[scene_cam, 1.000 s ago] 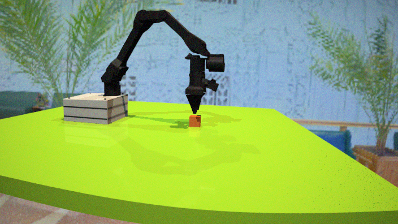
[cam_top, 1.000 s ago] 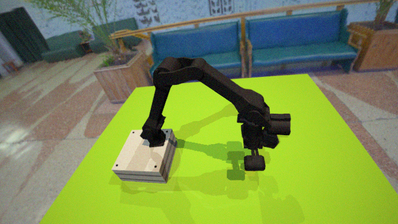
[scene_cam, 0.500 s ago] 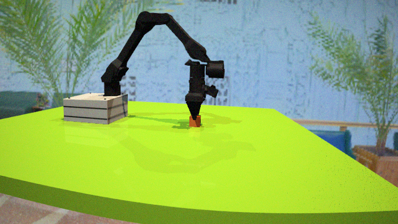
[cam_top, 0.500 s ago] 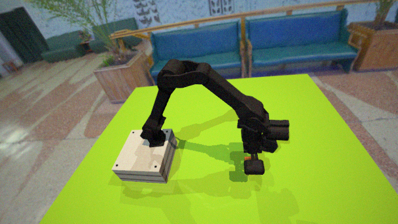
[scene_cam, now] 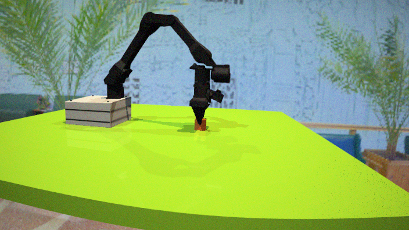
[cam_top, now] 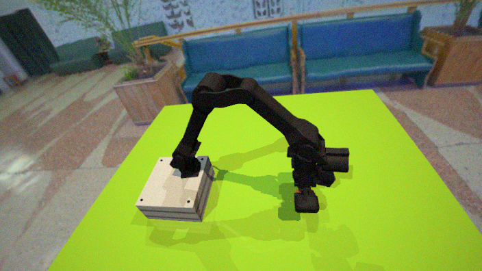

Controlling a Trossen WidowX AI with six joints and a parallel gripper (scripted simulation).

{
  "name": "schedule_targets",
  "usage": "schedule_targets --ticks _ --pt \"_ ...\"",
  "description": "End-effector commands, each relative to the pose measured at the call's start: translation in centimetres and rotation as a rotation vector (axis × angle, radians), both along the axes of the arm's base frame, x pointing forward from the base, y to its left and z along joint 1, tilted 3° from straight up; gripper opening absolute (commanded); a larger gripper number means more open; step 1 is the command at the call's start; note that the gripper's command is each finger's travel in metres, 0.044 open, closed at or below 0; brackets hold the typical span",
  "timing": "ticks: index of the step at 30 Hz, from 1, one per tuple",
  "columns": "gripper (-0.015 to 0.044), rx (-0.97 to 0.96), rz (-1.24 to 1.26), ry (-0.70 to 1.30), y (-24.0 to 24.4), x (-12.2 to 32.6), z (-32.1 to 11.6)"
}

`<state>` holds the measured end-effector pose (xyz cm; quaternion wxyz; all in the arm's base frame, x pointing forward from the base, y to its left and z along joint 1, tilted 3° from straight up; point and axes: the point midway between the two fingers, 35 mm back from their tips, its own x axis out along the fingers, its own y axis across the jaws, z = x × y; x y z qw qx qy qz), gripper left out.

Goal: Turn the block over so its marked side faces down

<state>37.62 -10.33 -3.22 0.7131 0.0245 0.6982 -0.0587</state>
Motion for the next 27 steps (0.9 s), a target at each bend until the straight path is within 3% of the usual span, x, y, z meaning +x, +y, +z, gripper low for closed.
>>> schedule_targets --ticks 1,14,16,20,27 --pt "0.0131 -0.002 0.003 0.001 0.0 0.0 -0.1" --pt "0.0045 -0.002 0.003 0.001 0.0 0.0 -0.1" --pt "0.0000 -0.002 0.003 0.001 0.0 0.0 0.4" --pt "0.0000 -0.002 0.003 0.001 0.1 -0.1 2.8" --pt "0.0000 -0.002 0.003 -0.001 0.1 -0.1 2.9"
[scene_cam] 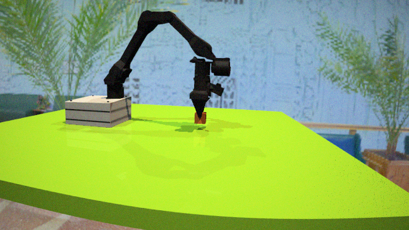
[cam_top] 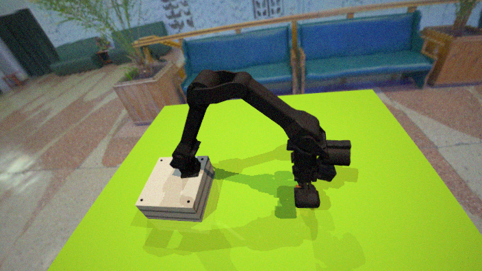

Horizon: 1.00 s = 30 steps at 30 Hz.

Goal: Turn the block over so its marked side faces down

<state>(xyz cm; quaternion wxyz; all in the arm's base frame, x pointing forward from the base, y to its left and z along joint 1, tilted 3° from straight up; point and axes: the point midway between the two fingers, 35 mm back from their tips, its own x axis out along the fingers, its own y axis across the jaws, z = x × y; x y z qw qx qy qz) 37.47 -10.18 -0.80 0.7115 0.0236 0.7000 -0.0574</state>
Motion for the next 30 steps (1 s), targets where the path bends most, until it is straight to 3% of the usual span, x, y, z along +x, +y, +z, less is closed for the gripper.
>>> schedule_targets --ticks 1,30 --pt "0.0000 -0.003 0.000 -0.014 0.0 0.1 0.4" --pt "0.0000 -0.052 0.019 -0.449 -0.1 -0.1 -0.6"
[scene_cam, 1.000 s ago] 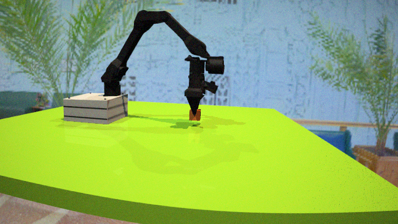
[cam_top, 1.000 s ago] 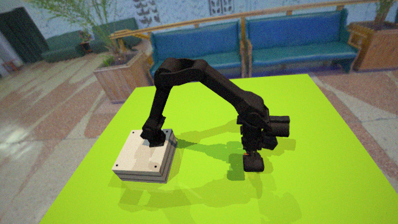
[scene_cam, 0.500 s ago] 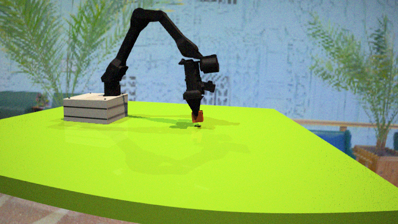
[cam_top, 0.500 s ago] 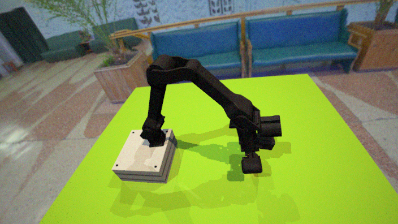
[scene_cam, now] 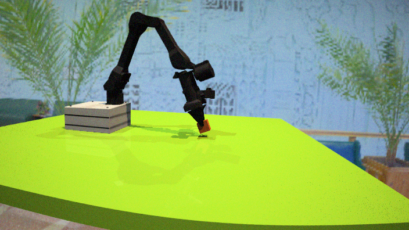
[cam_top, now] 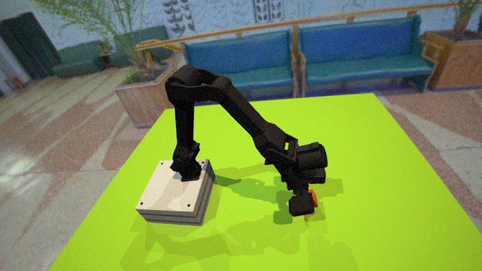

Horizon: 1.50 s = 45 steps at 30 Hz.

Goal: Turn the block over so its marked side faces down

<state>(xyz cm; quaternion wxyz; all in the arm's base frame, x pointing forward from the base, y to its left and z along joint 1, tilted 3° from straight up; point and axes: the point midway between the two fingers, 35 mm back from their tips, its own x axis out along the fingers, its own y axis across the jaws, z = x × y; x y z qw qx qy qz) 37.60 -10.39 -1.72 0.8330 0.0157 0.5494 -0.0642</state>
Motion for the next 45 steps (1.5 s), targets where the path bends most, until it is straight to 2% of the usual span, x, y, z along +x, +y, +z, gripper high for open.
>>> schedule_targets --ticks 1,12,29,45 --pt "0.0000 -0.012 0.012 -0.078 0.1 -0.3 0.3" --pt "0.0000 -0.021 0.016 -0.140 0.2 -0.5 0.3" --pt "0.0000 -0.045 0.020 -0.389 -0.3 0.6 -2.7" --pt "0.0000 -0.078 0.038 -0.621 0.0 -0.7 -2.8"
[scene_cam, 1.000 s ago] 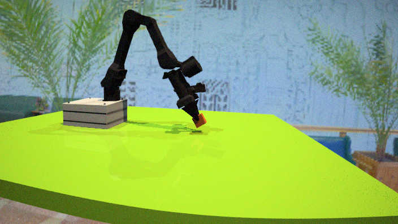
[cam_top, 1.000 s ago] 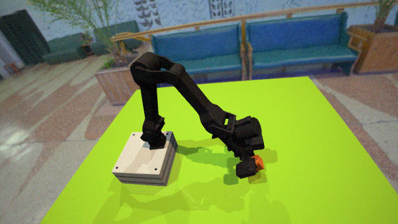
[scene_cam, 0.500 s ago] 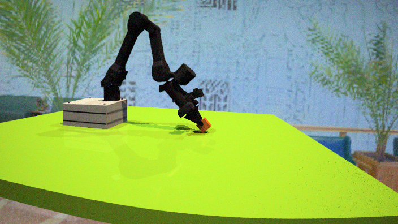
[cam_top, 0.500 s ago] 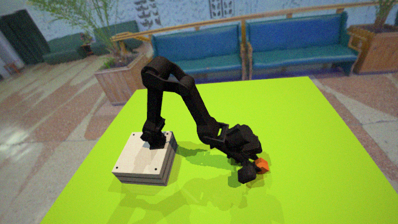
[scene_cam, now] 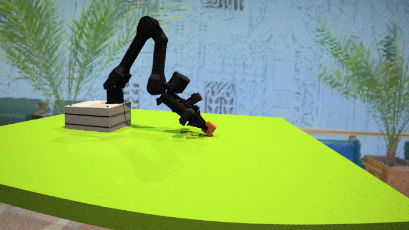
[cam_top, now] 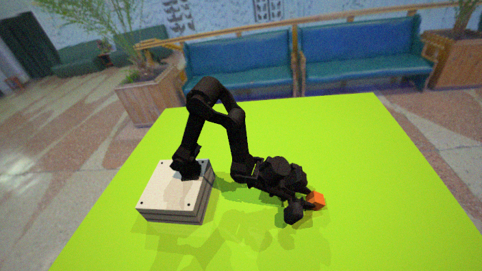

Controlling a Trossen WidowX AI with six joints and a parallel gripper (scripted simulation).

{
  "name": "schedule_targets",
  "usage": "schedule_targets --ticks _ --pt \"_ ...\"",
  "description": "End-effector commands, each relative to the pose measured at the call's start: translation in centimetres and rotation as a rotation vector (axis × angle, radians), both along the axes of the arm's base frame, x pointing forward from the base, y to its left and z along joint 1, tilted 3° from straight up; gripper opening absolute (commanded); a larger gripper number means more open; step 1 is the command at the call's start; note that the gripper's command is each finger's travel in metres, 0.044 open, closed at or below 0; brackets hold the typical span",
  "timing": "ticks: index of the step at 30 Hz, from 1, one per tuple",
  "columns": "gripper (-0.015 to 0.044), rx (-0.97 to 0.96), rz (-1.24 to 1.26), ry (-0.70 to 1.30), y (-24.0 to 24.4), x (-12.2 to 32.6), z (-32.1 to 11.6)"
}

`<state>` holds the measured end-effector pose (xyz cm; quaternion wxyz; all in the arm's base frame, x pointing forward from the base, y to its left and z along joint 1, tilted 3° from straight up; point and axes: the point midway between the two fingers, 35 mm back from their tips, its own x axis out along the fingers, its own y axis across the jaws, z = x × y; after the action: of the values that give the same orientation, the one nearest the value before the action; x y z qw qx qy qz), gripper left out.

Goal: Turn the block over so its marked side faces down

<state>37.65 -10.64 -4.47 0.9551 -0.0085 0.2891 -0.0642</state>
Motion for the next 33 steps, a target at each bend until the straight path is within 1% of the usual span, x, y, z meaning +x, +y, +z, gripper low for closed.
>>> schedule_targets --ticks 1,10,22,33 --pt "0.0000 -0.002 0.006 -0.060 0.31 -0.84 -0.03" --pt "0.0000 -0.007 0.008 -0.099 0.36 -0.98 0.24" --pt "0.0000 -0.007 0.008 -0.099 0.36 -0.98 0.24" --pt "0.0289 -0.007 0.008 -0.099 0.36 -0.98 0.24"
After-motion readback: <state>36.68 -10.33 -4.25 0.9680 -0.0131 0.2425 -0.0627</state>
